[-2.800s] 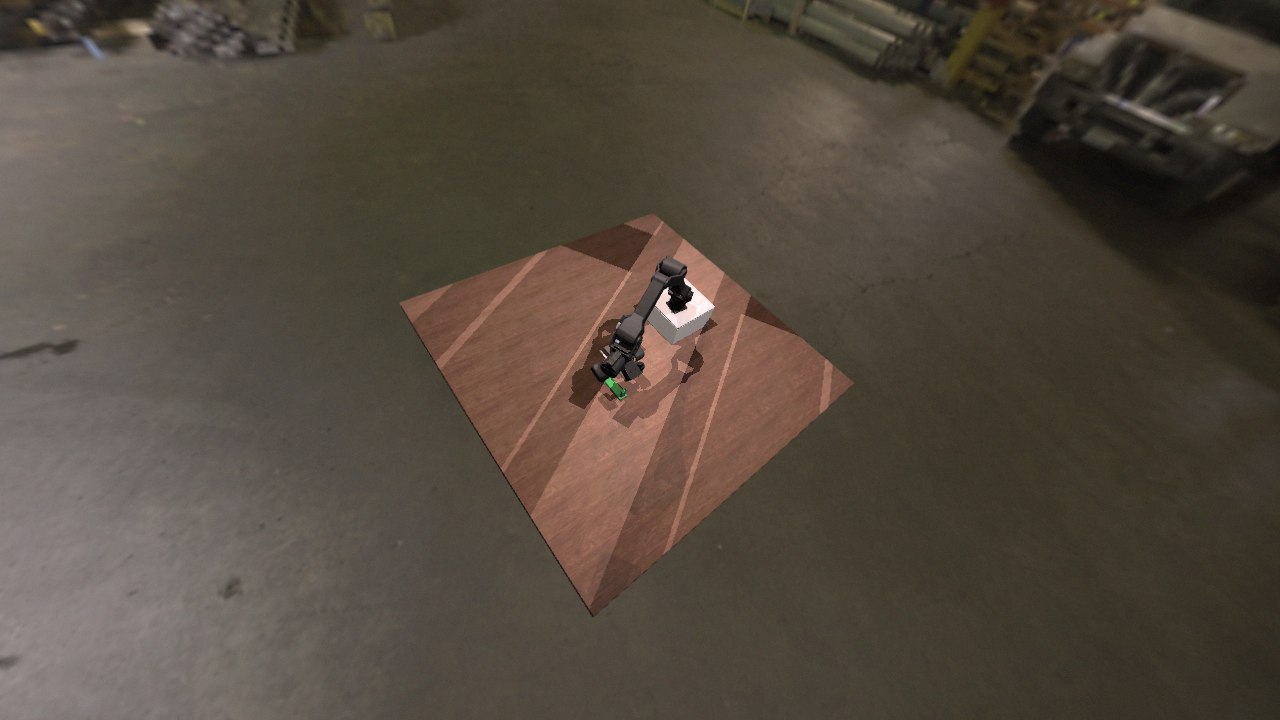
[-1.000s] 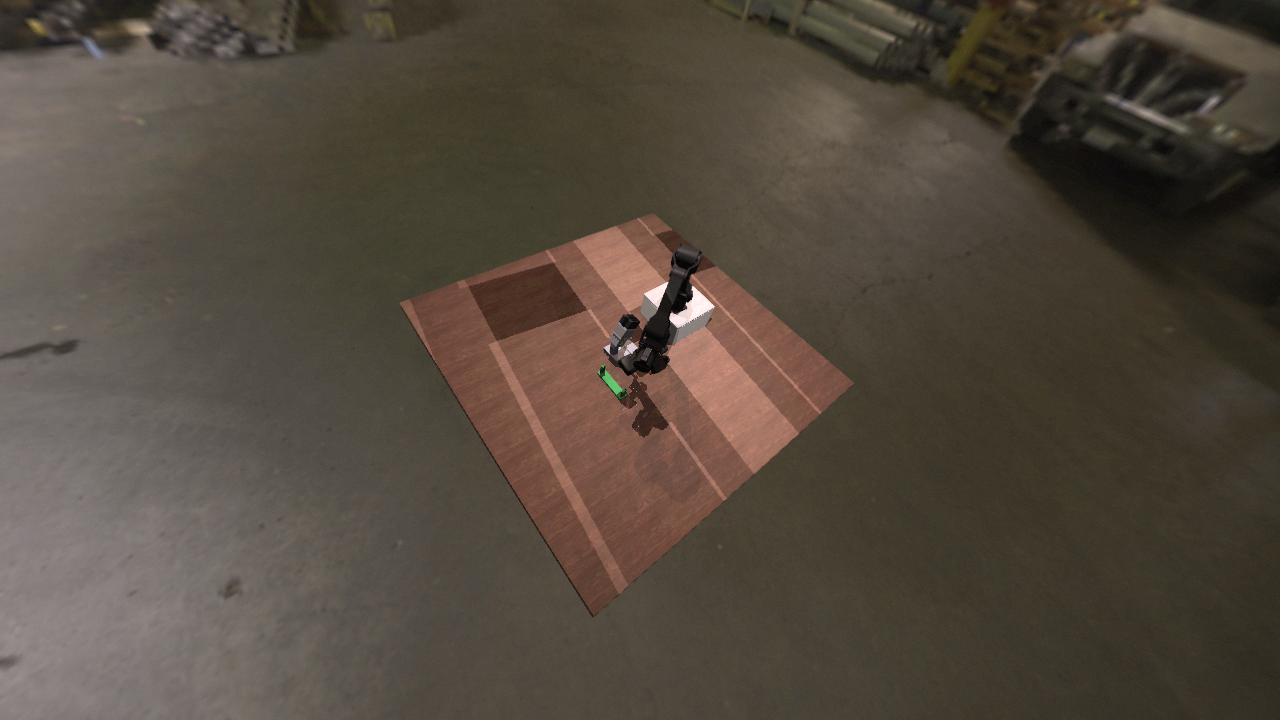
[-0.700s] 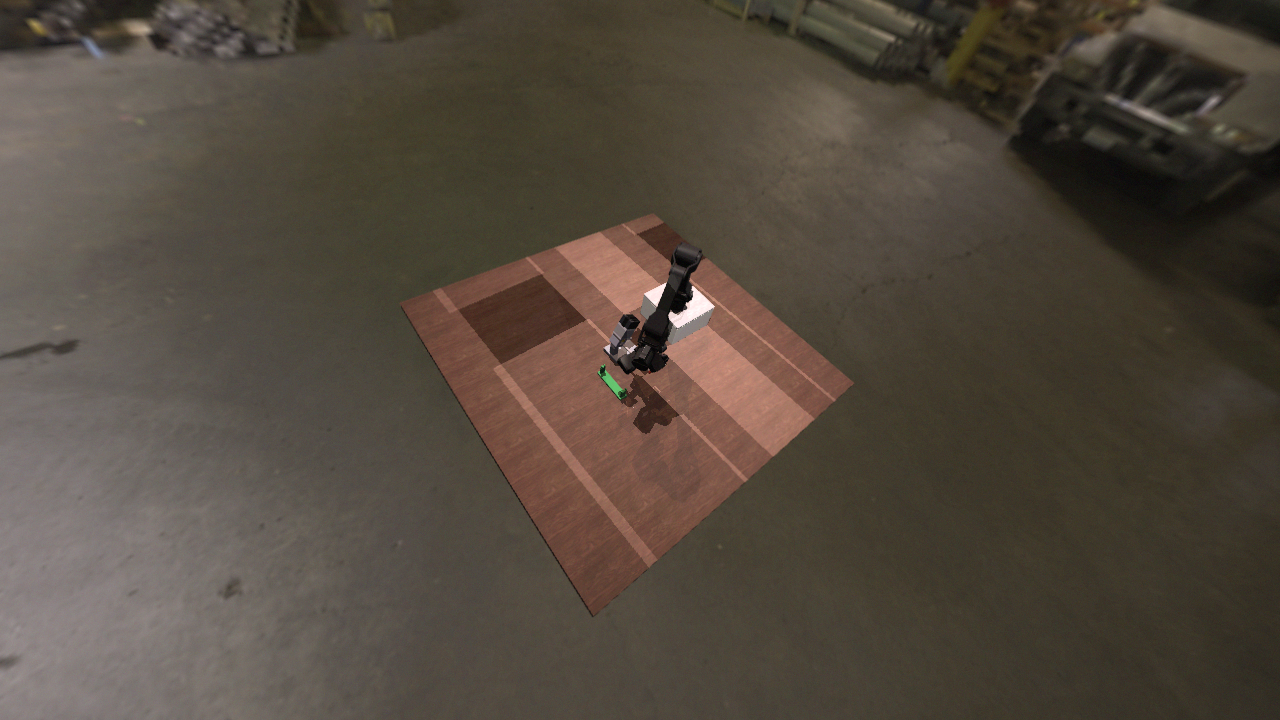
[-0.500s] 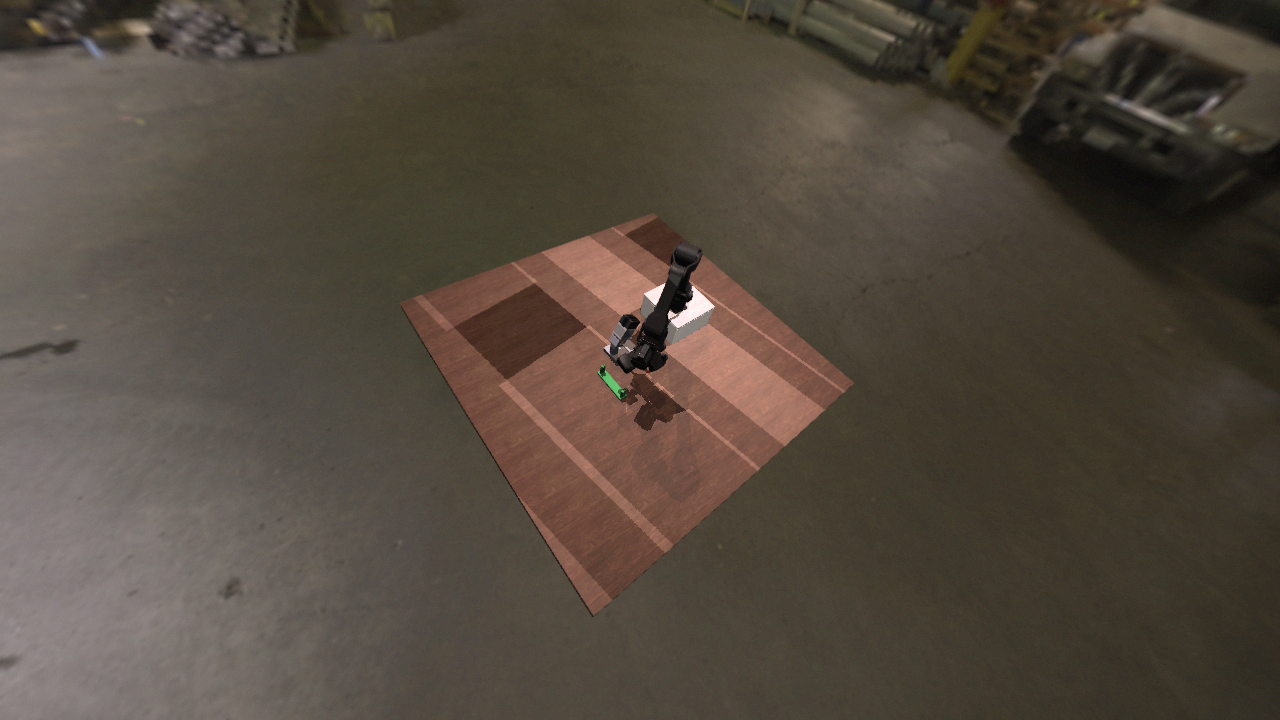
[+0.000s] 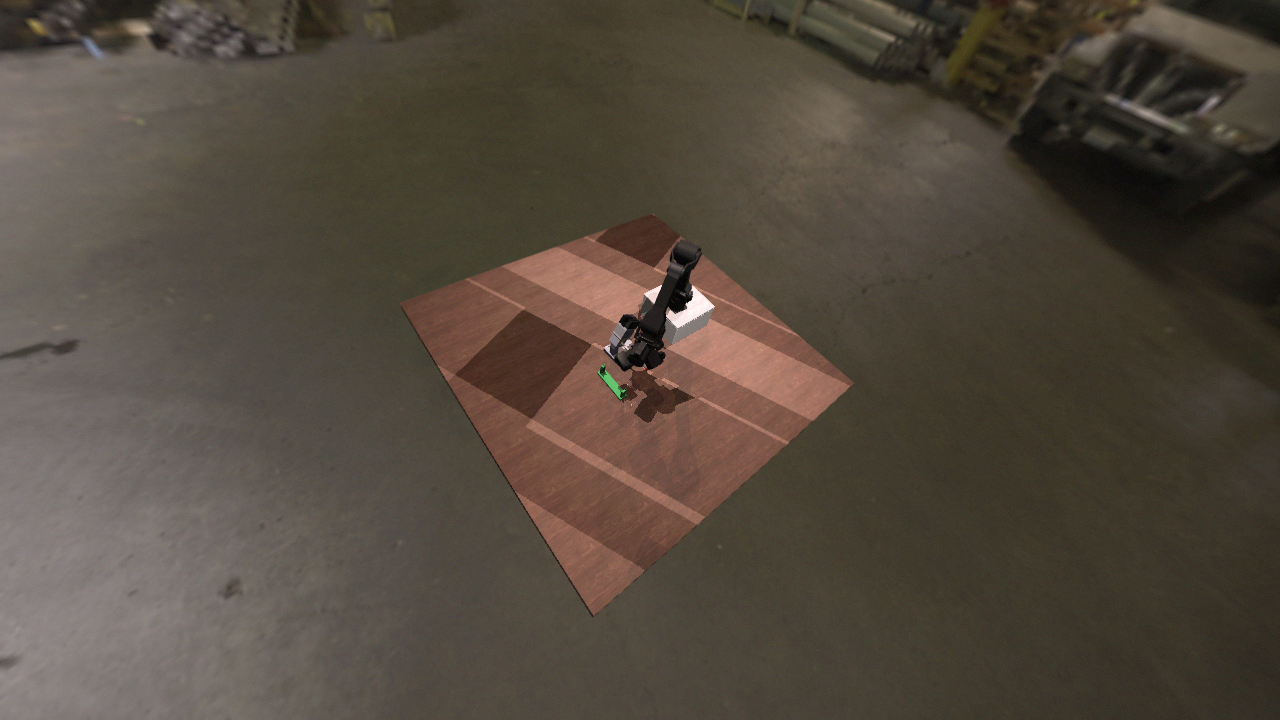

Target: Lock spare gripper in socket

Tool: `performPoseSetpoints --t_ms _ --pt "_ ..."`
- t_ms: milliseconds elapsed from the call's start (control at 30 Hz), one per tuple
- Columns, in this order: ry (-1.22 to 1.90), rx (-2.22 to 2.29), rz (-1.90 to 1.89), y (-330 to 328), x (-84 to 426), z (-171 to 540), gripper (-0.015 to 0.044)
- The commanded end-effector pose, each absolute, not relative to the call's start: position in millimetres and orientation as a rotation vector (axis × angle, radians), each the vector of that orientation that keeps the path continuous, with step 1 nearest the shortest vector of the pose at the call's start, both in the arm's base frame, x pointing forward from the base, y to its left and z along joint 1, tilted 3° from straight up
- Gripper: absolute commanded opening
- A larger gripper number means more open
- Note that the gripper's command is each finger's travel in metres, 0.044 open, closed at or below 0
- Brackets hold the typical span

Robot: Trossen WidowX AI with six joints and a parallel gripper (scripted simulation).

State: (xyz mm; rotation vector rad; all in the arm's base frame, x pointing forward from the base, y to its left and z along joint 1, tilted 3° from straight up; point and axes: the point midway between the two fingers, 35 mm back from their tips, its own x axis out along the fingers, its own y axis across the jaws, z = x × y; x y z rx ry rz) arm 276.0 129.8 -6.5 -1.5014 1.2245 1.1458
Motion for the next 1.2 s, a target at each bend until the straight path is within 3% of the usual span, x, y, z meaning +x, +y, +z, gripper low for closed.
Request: performPoseSetpoints --t_ms 0,1167 --pt "1.222 -1.501 1.148 127 277 -7 0.0" --pt "1.223 -1.5 1.148 101 280 -8 0.0"
